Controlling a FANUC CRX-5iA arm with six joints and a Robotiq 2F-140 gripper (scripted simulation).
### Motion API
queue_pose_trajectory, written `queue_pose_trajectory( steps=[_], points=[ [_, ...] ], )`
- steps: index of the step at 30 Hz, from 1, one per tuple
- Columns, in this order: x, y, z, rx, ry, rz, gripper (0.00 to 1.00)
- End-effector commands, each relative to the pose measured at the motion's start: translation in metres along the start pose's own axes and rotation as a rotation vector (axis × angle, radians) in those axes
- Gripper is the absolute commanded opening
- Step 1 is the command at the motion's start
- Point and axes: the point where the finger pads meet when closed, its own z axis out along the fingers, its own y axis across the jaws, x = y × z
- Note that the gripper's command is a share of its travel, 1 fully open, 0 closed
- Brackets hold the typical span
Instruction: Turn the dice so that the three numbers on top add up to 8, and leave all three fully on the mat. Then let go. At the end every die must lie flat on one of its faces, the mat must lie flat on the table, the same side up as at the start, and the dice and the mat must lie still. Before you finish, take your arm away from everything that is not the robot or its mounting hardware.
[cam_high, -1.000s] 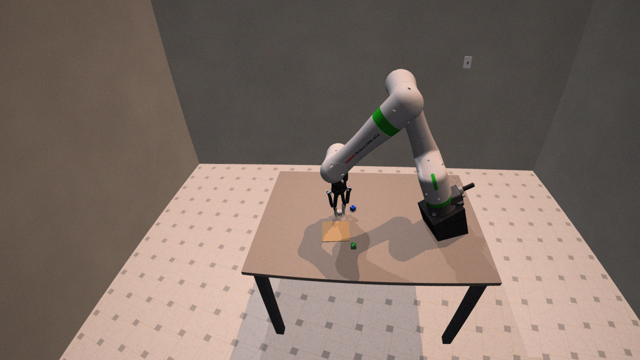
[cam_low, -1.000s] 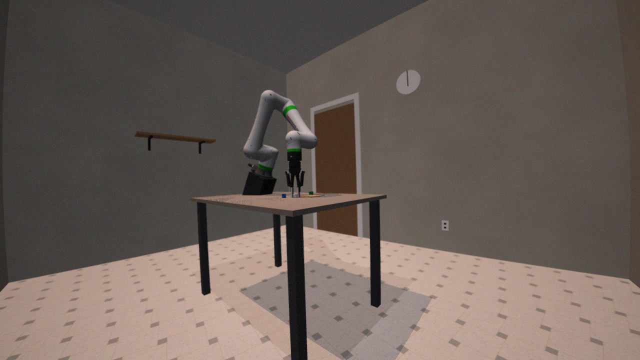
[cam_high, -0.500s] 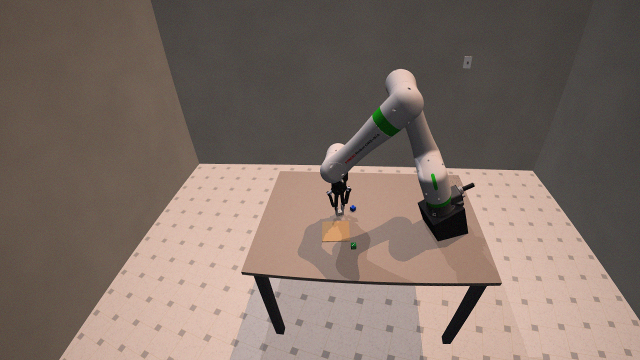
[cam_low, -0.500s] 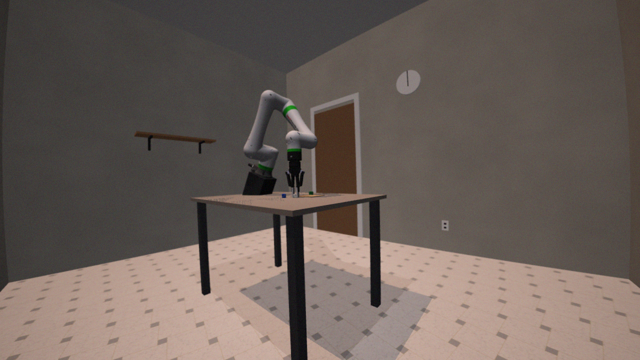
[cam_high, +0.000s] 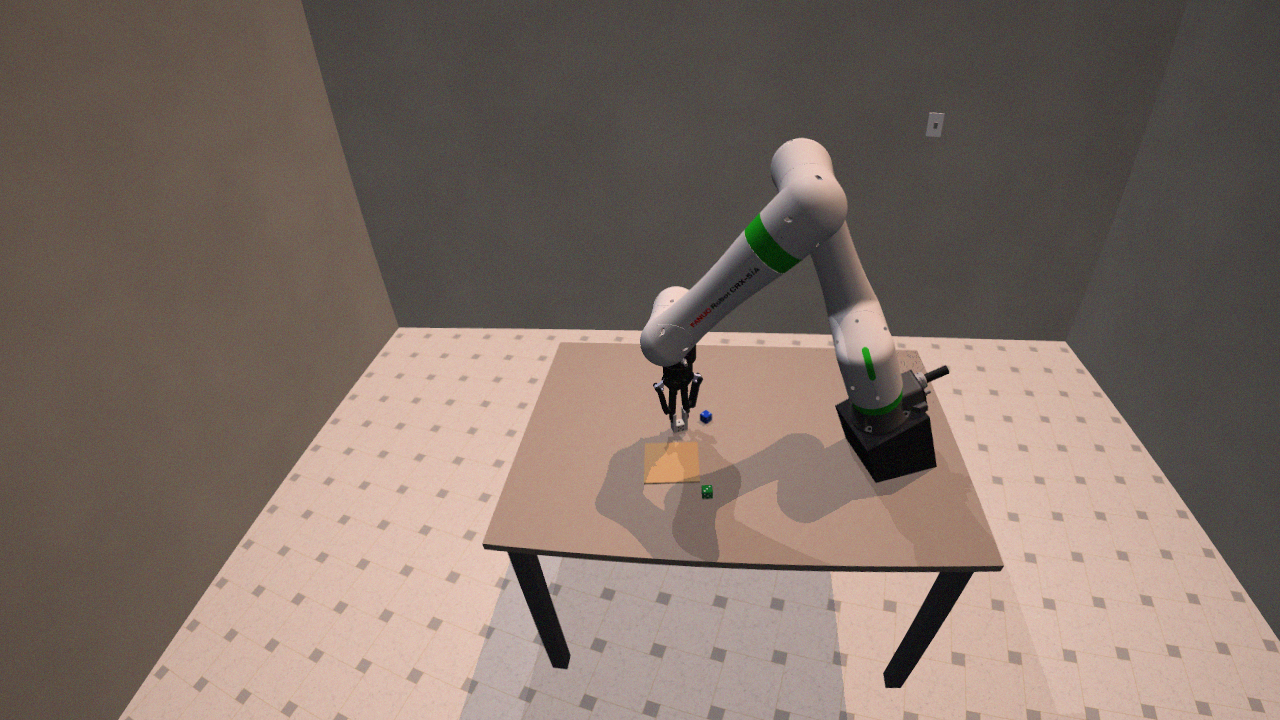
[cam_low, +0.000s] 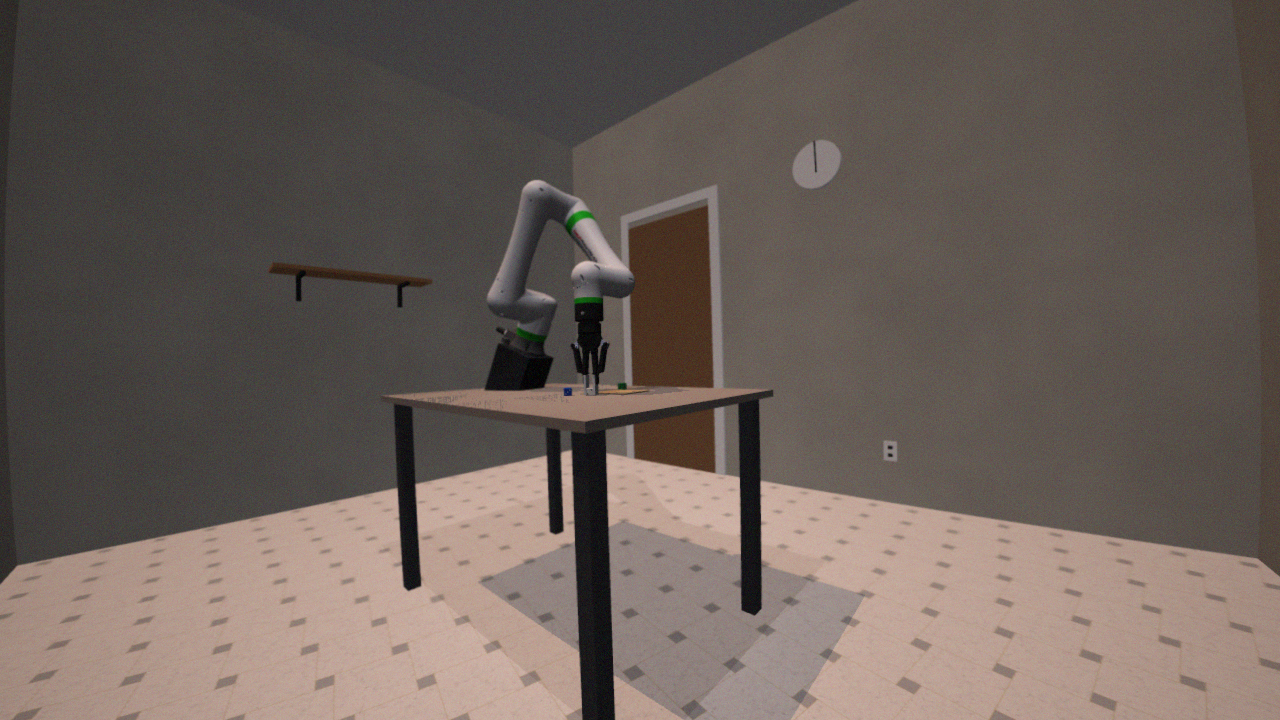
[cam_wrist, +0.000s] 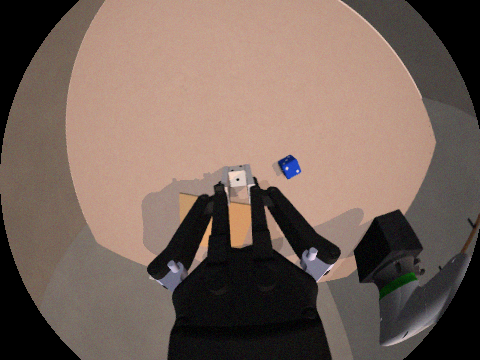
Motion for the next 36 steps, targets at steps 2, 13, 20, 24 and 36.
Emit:
queue_pose_trajectory(
  steps=[2,13,20,24,36],
  points=[
    [0.0,0.0,0.0,0.0,0.0,0.0,0.13],
    [0.0,0.0,-0.009,0.0,0.0,0.0,0.13],
    [0.0,0.0,-0.039,0.0,0.0,0.0,0.13],
    [0.0,0.0,-0.069,0.0,0.0,0.0,0.13],
    [0.0,0.0,-0.1,0.0,0.0,0.0,0.13]
  ],
)
